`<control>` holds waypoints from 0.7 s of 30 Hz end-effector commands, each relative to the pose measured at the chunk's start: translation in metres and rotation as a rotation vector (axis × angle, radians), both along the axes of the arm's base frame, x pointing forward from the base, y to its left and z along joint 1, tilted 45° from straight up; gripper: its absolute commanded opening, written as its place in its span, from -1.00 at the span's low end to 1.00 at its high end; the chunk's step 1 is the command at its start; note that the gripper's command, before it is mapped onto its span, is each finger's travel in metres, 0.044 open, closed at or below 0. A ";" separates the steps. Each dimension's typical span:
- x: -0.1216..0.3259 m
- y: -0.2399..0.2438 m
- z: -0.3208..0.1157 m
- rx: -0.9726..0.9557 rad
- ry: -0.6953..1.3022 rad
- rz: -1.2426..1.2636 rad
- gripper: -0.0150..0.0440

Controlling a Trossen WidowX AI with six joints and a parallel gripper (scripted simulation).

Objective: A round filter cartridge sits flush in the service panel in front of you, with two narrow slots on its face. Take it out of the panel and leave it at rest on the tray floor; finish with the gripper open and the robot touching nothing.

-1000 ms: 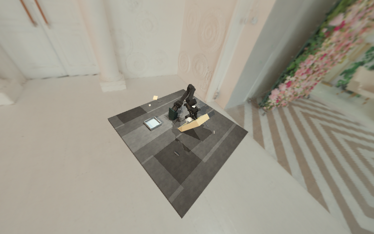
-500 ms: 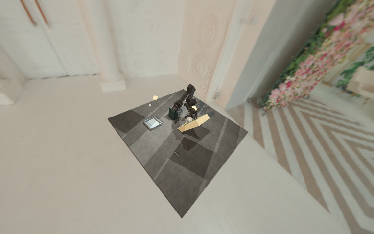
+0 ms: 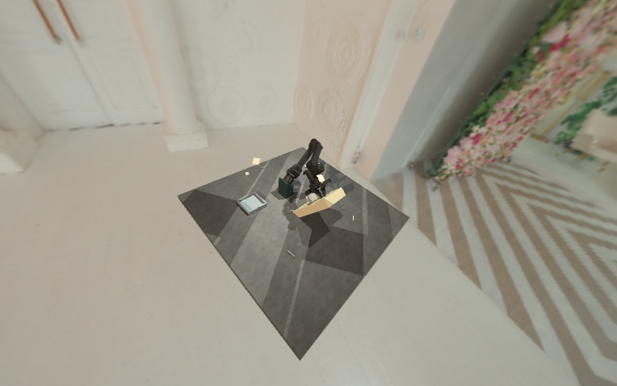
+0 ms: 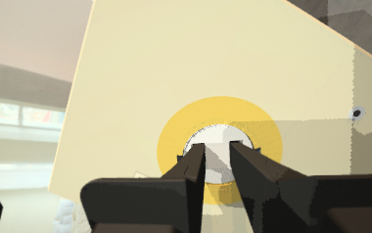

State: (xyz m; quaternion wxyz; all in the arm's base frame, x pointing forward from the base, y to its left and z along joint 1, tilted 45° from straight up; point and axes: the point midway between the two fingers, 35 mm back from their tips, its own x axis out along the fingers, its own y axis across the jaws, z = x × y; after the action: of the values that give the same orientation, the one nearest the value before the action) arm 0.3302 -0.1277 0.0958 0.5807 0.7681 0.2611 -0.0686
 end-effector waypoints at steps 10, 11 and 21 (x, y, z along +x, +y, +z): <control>-0.051 -0.020 0.022 -0.028 -0.004 0.018 -0.49; -0.056 -0.021 0.025 -0.031 -0.007 0.019 -0.49; -0.062 -0.022 0.028 -0.035 -0.014 0.020 -0.49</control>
State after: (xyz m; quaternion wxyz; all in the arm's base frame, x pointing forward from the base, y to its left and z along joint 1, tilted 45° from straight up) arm 0.2693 -0.1475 0.1180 0.5873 0.7606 0.2687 -0.0664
